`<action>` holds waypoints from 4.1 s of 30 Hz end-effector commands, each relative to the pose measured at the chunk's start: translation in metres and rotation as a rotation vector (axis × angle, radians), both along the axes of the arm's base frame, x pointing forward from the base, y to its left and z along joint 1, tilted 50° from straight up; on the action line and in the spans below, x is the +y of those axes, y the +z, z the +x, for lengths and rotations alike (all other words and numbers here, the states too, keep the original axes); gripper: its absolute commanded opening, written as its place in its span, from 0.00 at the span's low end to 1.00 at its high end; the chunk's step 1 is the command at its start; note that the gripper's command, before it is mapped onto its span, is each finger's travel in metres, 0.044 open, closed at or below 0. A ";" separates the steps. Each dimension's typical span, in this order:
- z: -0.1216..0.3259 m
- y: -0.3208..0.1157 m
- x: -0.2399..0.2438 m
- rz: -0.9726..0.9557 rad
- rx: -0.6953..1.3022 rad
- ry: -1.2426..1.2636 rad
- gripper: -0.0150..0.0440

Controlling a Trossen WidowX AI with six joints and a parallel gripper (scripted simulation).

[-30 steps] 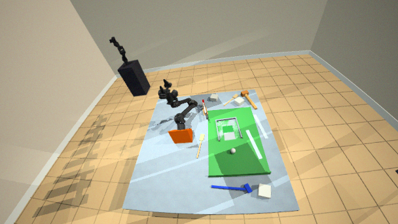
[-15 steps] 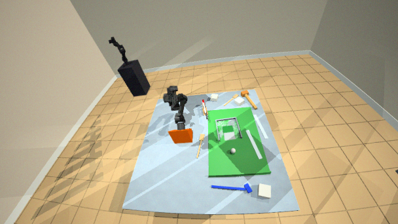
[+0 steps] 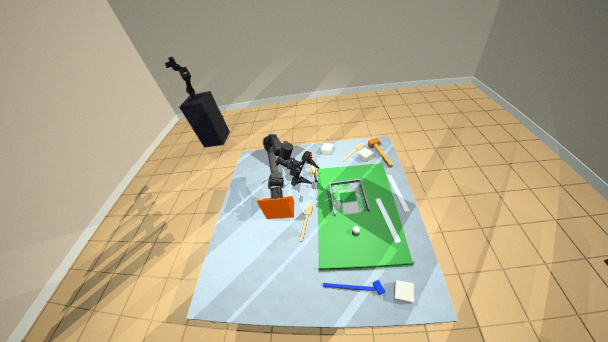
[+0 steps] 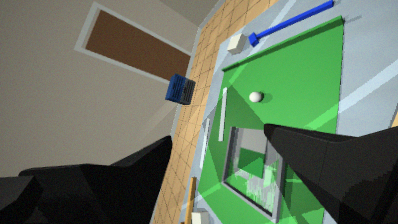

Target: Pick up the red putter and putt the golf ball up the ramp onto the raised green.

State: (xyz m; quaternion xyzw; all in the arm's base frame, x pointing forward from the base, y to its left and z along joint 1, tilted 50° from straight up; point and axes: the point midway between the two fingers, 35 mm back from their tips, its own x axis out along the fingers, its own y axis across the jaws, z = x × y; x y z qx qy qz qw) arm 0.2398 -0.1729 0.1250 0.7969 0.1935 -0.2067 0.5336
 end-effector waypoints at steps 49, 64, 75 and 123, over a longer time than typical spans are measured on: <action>-0.006 -0.018 0.333 0.911 0.553 1.049 1.00; -0.008 -0.021 0.354 0.913 0.553 1.049 1.00; -0.006 -0.022 0.352 0.907 0.551 1.048 0.60; -0.007 0.037 0.280 0.916 0.602 0.907 0.25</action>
